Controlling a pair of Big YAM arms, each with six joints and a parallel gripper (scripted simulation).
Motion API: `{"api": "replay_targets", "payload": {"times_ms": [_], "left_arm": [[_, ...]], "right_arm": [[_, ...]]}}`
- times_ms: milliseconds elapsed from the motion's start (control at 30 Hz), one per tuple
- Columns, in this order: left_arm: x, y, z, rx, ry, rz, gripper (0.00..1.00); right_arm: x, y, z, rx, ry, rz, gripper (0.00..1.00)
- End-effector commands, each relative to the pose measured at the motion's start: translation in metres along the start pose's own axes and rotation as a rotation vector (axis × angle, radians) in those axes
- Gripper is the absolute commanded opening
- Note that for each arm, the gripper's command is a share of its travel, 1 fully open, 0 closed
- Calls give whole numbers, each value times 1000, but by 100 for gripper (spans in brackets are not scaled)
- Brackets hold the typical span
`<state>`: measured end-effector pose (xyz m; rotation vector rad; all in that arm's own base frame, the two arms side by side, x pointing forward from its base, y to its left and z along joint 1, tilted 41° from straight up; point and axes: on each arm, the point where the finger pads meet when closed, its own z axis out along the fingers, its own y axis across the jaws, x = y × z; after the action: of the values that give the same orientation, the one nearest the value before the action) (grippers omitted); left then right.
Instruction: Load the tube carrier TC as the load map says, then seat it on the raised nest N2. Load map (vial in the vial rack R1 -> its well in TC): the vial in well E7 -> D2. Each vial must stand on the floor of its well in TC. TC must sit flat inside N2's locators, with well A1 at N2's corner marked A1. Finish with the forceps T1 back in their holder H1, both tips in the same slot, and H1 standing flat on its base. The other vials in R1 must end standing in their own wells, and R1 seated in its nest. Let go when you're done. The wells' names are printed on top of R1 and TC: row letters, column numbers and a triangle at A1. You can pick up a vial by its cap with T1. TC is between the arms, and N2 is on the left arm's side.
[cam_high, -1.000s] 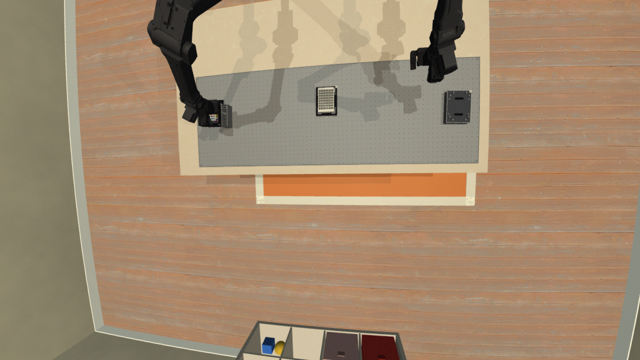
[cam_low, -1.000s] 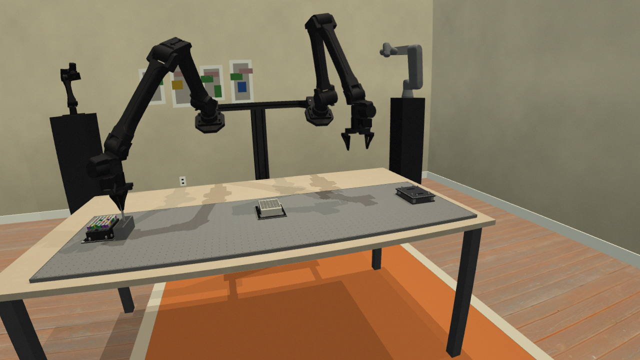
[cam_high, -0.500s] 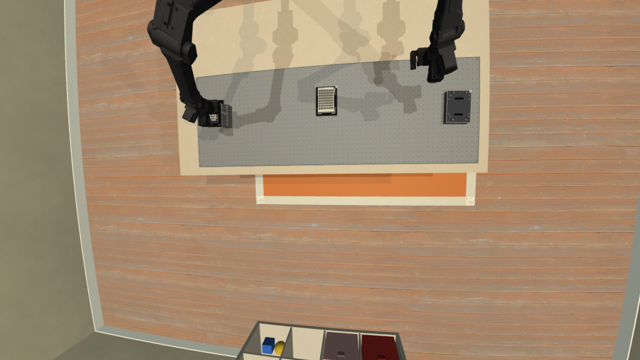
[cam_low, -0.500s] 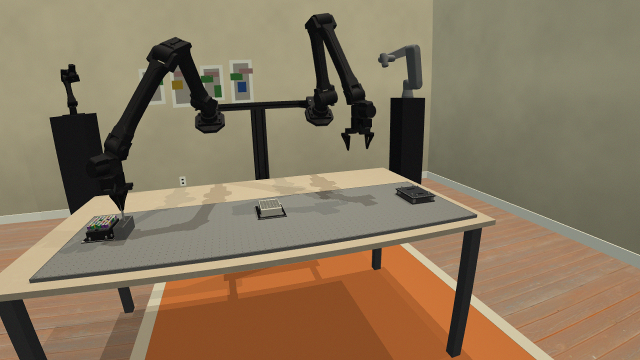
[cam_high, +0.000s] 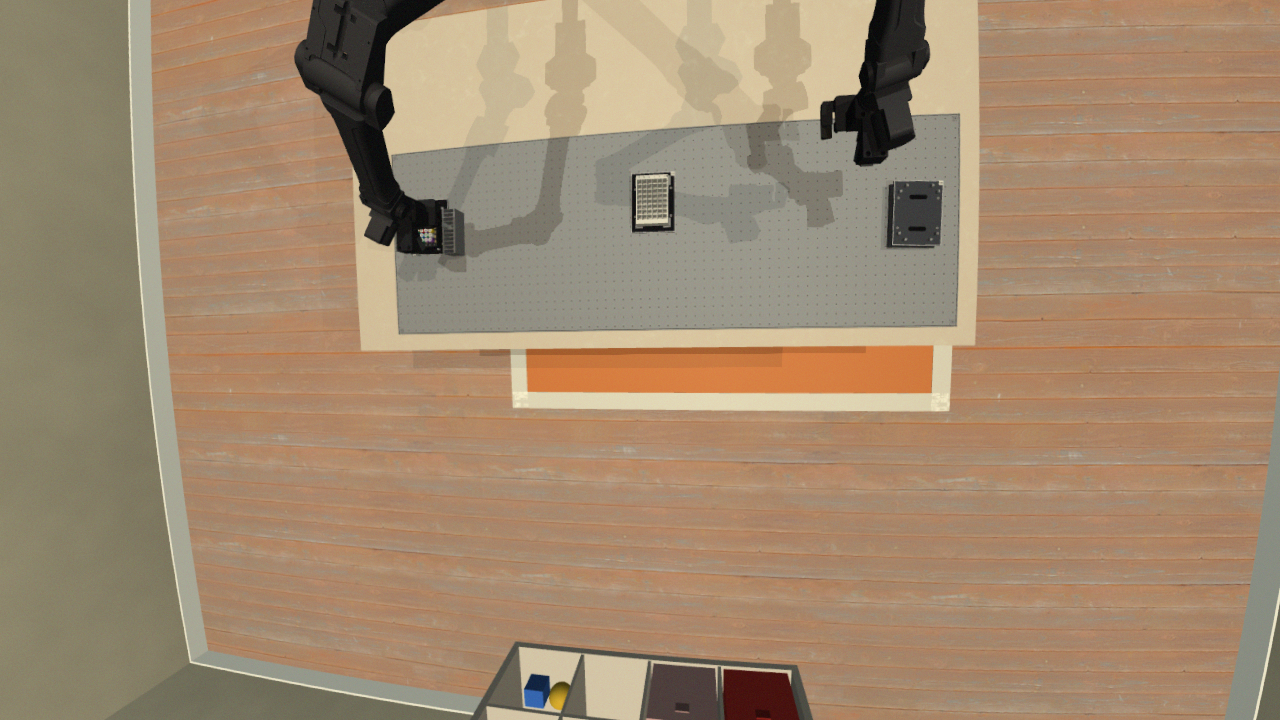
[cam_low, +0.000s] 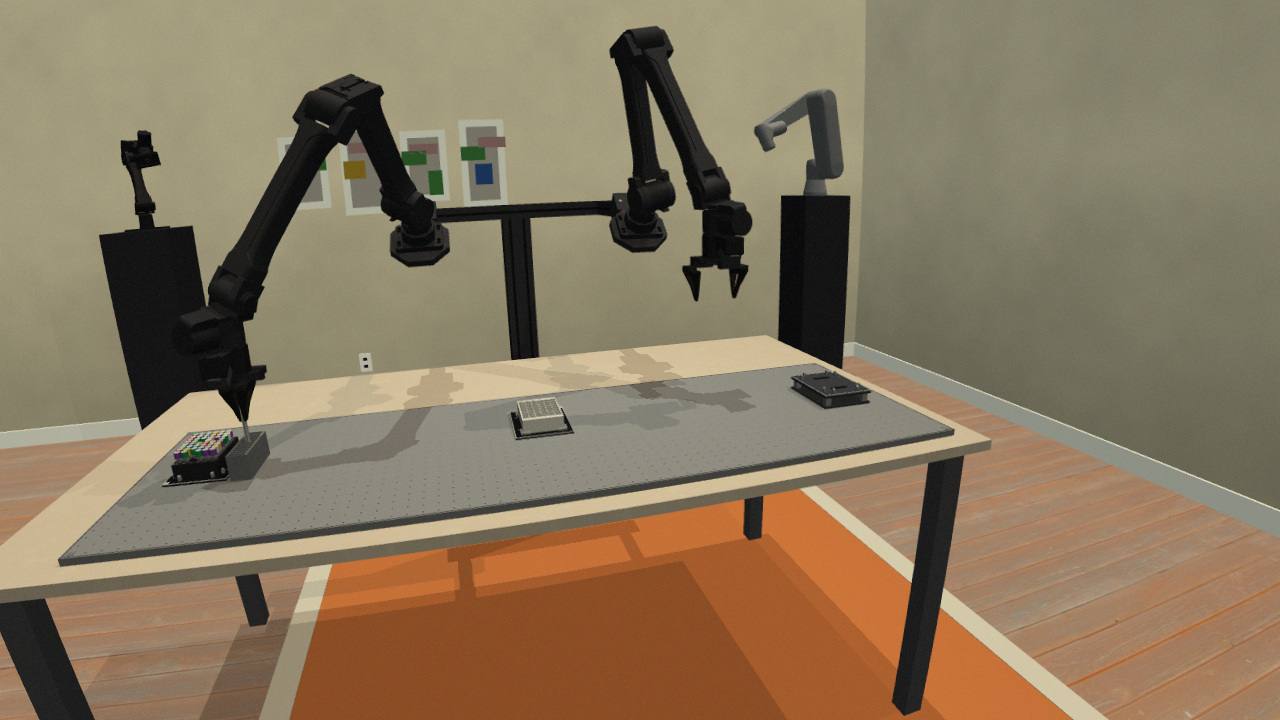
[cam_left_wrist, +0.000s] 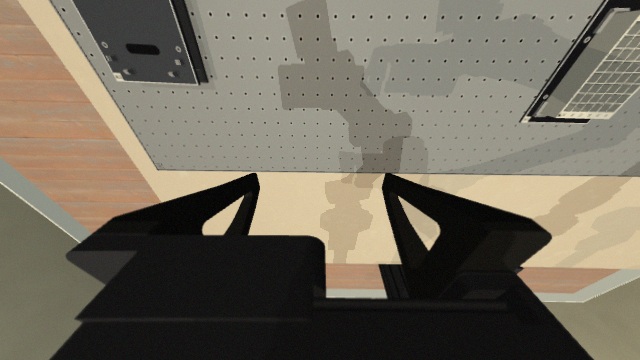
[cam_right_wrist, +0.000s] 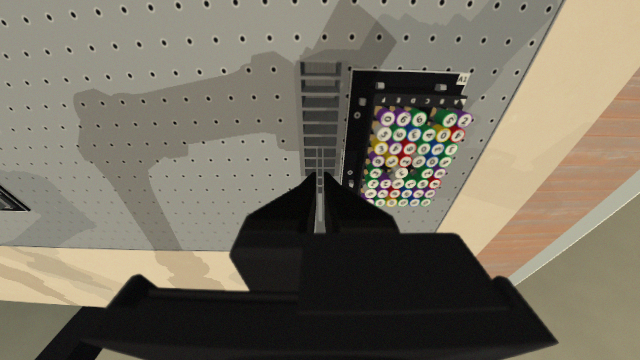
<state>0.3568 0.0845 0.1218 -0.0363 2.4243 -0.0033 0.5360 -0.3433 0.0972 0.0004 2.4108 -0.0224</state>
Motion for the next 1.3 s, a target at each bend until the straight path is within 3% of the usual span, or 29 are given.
{"api": "replay_targets", "payload": {"times_ms": [0, 600, 833, 1033, 1267], "left_arm": [[-8, 2, -2, -3, -16, 15, 100], [-8, 2, -2, -3, -16, 15, 100], [-8, 2, -2, -3, -16, 15, 100], [-8, 2, -2, -3, -16, 15, 100], [-8, 2, -2, -3, -16, 15, 100]], "right_arm": [[-1, 5, 16, -16, 9, -7, 7], [-1, 5, 16, -16, 9, -7, 7], [20, -2, 6, -17, 36, 17, 7], [3, -5, -17, 6, 3, 2, 7], [2, -7, -26, 9, 1, 2, 7]]}}
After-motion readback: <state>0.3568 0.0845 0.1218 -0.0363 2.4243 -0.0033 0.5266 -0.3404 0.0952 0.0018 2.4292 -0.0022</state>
